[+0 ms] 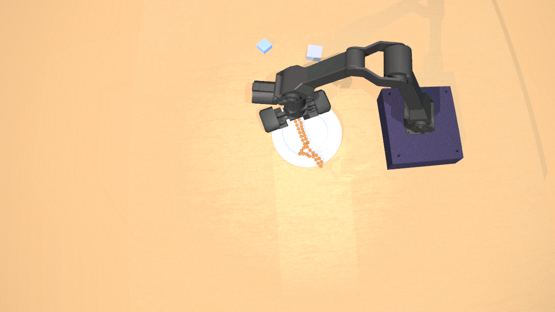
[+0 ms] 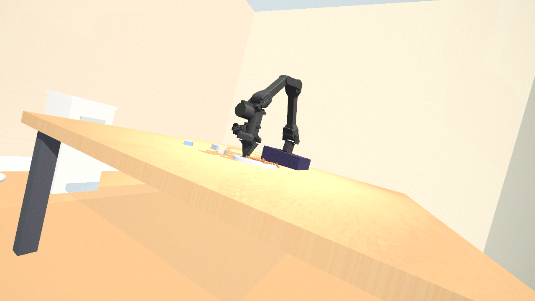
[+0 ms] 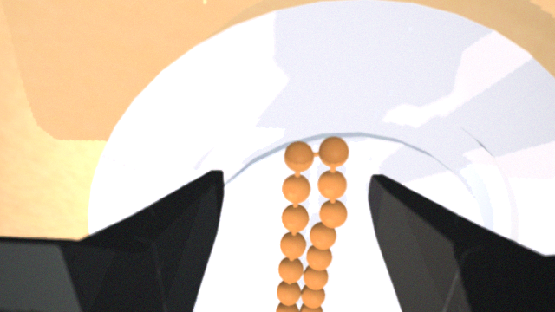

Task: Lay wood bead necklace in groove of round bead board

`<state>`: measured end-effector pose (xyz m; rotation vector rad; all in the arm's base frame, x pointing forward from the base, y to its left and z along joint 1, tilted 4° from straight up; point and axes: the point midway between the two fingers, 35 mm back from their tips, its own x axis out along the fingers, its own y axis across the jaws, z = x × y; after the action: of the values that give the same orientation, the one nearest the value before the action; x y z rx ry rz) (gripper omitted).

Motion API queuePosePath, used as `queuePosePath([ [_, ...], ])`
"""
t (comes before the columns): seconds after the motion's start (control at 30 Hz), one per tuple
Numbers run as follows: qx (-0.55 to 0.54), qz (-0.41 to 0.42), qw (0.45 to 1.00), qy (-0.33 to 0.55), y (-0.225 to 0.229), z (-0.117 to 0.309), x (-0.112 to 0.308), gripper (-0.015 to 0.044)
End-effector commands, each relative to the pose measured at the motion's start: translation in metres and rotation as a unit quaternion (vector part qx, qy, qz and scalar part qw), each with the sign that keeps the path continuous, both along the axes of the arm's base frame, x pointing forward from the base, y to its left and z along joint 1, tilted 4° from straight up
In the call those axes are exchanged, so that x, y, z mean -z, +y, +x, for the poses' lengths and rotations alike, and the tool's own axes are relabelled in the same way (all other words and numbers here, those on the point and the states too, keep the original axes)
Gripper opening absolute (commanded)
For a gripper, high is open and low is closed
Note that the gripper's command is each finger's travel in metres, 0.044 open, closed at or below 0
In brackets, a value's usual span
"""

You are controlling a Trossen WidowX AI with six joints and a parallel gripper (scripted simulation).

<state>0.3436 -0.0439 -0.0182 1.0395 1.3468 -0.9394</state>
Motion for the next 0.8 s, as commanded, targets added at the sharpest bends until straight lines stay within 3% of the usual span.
queuePosePath([
  [0.0,0.0,0.0,1.0,0.0,-0.0001,0.0003,-0.0004,0.0171],
  [0.23,0.0,0.0,1.0,0.0,-0.0001,0.0003,-0.0004,0.0],
  [0.77,0.0,0.0,1.0,0.0,-0.0001,0.0003,-0.0004,0.0],
])
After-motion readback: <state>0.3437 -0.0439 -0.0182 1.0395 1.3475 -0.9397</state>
